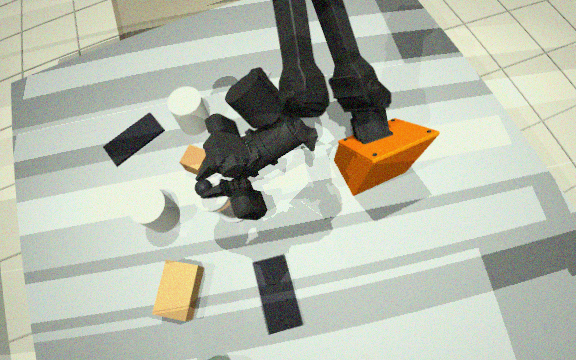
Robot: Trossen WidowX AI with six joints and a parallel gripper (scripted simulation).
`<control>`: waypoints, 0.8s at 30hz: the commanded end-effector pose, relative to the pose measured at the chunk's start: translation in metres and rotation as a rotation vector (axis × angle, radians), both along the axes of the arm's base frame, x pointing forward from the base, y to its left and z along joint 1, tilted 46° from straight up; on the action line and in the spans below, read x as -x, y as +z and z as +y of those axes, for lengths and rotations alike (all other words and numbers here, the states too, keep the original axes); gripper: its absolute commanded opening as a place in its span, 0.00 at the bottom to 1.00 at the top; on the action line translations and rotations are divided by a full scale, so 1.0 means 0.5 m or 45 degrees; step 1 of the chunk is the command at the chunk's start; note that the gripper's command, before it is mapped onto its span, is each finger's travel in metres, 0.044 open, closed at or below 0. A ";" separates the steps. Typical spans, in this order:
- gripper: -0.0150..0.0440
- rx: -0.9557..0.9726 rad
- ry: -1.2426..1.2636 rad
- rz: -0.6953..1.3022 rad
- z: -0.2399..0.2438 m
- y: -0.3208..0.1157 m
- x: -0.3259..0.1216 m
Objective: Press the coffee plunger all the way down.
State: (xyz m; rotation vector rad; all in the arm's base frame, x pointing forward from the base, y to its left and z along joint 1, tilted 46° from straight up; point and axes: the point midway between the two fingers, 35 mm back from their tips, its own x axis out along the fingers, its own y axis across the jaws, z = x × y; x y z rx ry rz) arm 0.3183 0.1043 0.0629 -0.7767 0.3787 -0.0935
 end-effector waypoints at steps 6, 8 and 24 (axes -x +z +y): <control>0.47 0.000 0.000 0.000 0.000 0.000 0.000; 0.56 0.000 0.000 0.000 0.000 0.000 0.000; 1.00 -0.002 -0.004 0.009 0.014 0.010 0.006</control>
